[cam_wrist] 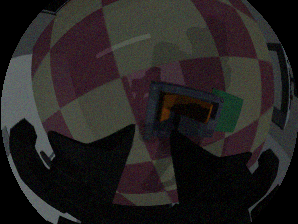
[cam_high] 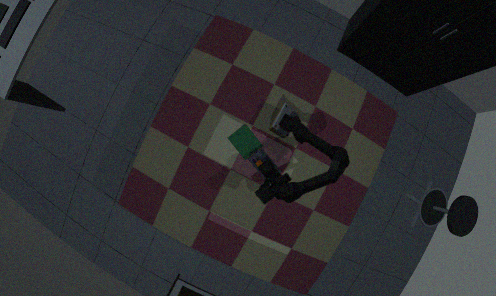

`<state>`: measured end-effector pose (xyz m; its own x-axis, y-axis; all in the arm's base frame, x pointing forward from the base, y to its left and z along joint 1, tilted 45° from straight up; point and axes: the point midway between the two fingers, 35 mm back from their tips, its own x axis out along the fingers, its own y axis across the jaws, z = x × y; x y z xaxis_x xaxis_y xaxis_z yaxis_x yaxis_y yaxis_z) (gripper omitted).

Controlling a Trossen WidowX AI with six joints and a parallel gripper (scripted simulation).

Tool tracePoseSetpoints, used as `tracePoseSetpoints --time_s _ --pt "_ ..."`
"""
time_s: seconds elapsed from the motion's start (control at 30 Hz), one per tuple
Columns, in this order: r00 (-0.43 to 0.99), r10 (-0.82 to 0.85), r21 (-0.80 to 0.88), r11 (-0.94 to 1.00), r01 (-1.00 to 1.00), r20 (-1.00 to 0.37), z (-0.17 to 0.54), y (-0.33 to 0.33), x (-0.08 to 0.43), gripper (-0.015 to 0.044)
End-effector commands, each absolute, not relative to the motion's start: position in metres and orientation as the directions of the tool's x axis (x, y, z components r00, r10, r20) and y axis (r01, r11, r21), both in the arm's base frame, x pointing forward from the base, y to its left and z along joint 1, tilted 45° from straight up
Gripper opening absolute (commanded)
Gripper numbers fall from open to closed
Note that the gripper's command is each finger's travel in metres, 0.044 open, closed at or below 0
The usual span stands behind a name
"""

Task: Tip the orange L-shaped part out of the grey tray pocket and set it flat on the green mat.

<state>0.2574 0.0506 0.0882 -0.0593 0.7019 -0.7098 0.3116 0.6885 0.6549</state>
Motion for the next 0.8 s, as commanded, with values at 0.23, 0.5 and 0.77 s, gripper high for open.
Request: tracePoseSetpoints --time_s 0.23,0.5,0.77 --pt "-0.059 0.701 0.664 0.695 0.275 -0.710 0.087 0.049 0.257 0.0233" --pt "-0.057 0.696 0.680 0.676 -0.283 -0.715 0.068 0.027 0.255 0.0280" --pt "-0.056 0.695 0.431 0.378 -0.819 -0.717 0.046 0.001 0.249 0.0280"
